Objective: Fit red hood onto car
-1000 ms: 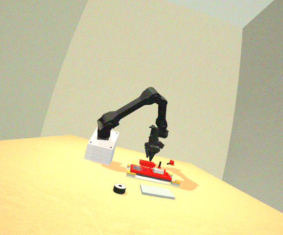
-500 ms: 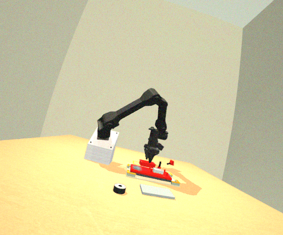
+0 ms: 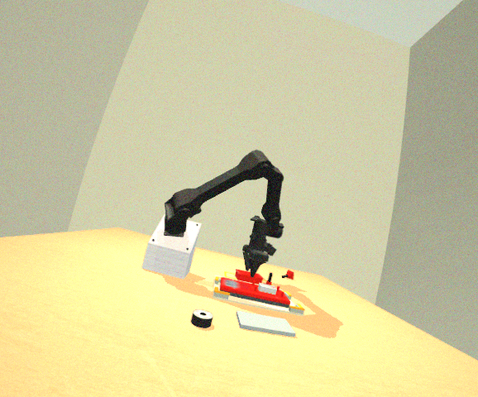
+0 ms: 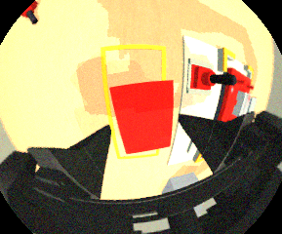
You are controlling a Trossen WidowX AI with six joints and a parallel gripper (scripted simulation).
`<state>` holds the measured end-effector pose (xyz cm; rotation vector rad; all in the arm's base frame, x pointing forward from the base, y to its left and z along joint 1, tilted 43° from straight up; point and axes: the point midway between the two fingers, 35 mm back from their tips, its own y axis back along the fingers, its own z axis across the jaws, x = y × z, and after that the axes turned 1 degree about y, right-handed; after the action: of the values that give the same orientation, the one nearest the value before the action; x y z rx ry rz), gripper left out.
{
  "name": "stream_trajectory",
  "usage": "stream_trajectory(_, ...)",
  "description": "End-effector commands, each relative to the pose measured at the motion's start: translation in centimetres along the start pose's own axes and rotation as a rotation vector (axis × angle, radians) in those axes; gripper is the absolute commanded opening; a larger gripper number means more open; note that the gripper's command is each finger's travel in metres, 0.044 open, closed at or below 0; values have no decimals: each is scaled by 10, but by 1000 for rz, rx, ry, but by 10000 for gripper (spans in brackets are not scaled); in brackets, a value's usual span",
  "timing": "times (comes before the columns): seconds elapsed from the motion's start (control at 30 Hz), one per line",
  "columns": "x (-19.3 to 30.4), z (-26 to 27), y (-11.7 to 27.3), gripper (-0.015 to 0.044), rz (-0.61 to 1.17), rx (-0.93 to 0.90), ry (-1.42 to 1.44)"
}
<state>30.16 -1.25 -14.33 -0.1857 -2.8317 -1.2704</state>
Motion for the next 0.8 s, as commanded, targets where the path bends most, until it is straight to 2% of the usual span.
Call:
stream_trajectory(0.0, 1, 0, -3, 440, 1, 6, 5)
stream_trajectory(0.77, 1, -1, -14, 440, 1, 7, 5)
